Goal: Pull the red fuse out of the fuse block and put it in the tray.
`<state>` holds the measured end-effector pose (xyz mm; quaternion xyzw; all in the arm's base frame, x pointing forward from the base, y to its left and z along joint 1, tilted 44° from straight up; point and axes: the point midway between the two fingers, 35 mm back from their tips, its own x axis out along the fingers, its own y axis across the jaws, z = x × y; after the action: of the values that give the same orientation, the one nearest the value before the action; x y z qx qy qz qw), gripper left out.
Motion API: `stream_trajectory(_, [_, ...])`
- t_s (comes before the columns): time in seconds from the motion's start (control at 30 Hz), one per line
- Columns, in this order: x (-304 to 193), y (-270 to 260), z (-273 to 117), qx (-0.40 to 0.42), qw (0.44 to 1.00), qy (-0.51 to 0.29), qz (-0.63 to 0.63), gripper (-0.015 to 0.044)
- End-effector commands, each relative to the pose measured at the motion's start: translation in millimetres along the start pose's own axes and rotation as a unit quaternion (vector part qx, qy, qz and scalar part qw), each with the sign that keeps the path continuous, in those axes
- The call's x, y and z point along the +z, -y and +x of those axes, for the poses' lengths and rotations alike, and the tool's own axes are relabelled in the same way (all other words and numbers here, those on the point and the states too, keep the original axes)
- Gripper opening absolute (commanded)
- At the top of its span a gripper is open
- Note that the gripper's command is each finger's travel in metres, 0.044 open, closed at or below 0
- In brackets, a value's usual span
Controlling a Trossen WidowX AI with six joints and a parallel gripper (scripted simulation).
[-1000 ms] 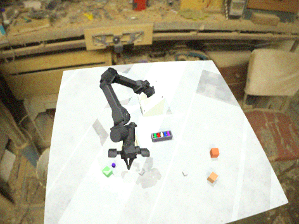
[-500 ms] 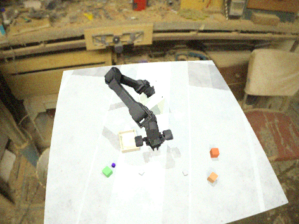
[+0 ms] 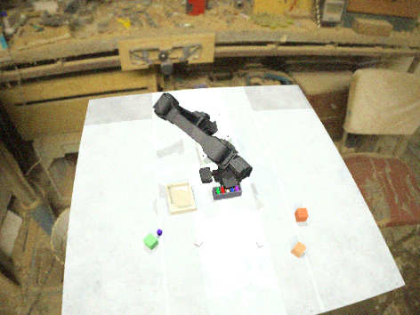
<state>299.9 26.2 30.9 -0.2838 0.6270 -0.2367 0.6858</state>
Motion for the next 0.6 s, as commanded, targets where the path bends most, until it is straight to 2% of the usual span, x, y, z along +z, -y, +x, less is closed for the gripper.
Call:
stream_trajectory(0.0, [-2.8, -0.2, 2.6, -0.005, 1.0, -0.004, 0.0, 0.0074])
stream_trajectory(0.57, [-2.5, -1.1, 19.0, -0.006, 1.0, -0.004, 0.0, 0.0074])
